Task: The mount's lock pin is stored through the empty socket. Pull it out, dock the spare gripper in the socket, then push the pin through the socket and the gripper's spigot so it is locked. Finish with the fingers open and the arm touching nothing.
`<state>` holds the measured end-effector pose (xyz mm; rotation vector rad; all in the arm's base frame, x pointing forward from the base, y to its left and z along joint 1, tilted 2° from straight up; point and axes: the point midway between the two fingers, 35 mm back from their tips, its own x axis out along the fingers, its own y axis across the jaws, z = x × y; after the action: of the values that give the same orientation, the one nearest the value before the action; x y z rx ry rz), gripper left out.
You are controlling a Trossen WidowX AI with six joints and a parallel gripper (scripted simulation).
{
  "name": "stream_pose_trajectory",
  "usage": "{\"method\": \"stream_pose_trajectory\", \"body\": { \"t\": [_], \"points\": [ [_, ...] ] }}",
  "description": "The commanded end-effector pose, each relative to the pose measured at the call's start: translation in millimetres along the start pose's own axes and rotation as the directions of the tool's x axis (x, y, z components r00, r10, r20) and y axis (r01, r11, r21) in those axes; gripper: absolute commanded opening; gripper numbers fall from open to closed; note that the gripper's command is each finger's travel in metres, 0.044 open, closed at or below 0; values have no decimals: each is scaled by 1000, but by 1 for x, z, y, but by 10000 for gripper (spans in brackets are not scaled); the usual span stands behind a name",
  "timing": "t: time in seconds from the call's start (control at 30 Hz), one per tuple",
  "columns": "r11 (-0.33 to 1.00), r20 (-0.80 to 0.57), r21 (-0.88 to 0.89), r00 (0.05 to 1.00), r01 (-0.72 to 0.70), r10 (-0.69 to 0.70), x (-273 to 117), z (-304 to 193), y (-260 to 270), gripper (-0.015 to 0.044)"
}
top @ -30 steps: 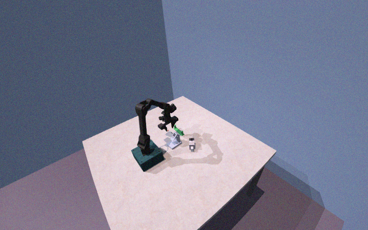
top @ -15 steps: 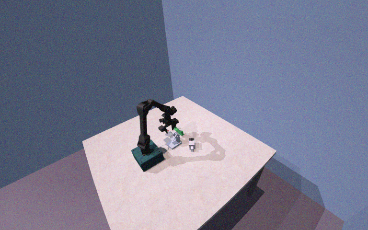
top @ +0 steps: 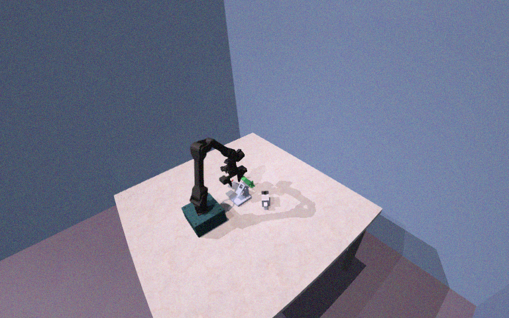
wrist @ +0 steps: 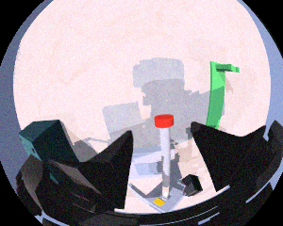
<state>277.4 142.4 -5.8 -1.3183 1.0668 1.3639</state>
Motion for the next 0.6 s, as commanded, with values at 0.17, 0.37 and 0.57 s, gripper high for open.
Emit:
{"method": "stream_pose_trajectory", "body": {
  "t": [0.17, 0.37, 0.57],
  "points": [
    [1000, -7, 6, 1000, -5, 5, 3, -1, 1, 247],
    [1000, -7, 6, 1000, -5, 5, 3, -1, 1, 90],
    [1000, -7, 6, 1000, -5, 5, 3, -1, 1, 0]
  ]
}}
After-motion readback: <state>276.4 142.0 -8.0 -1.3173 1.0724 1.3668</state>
